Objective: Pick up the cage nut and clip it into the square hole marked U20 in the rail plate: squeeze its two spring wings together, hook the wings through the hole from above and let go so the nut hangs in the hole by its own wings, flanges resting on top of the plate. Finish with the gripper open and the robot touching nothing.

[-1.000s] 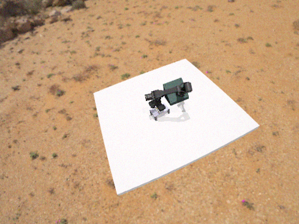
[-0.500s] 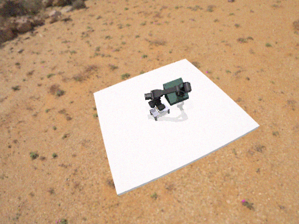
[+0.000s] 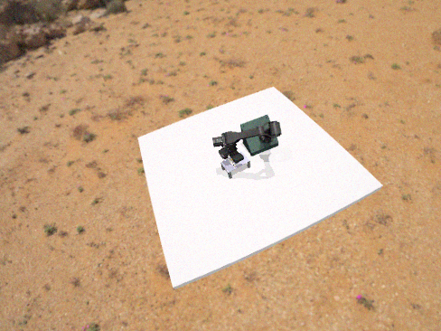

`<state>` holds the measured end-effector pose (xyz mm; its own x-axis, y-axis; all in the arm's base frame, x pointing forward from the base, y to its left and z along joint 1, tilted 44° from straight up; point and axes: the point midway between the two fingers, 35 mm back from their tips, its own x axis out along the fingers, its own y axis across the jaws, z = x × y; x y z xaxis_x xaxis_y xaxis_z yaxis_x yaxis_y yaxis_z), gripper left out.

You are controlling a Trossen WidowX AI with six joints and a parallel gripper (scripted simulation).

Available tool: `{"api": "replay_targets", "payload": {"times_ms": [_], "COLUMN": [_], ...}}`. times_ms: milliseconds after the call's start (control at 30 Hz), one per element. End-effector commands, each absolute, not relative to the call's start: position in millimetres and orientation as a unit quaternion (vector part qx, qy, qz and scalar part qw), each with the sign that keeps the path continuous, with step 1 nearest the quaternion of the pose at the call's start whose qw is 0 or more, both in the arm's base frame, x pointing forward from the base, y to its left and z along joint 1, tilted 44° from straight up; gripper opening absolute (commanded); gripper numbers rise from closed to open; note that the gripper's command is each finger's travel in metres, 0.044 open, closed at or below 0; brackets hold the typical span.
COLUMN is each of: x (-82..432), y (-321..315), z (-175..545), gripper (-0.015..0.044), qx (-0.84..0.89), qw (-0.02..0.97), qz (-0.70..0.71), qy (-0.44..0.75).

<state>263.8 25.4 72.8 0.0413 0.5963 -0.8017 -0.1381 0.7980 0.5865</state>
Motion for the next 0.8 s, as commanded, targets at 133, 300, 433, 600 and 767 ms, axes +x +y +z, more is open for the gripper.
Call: {"api": "replay_targets", "payload": {"times_ms": [133, 300, 433, 600, 767], "x": [263.9, 263.9, 263.8, 263.8, 263.8], "y": [24.2, 24.4, 25.1, 25.9, 26.0], "z": [72.1, 72.2, 72.5, 72.8, 72.7], "gripper": [0.0023, 0.0023, 0.0023, 0.0023, 0.0023], "qx": [0.187, 0.185, 0.181, 0.177, 0.176], "qw": [0.696, 0.697, 0.698, 0.700, 0.700], "qz": [0.272, 0.270, 0.266, 0.261, 0.260], "qy": [0.638, 0.638, 0.640, 0.641, 0.641]}}
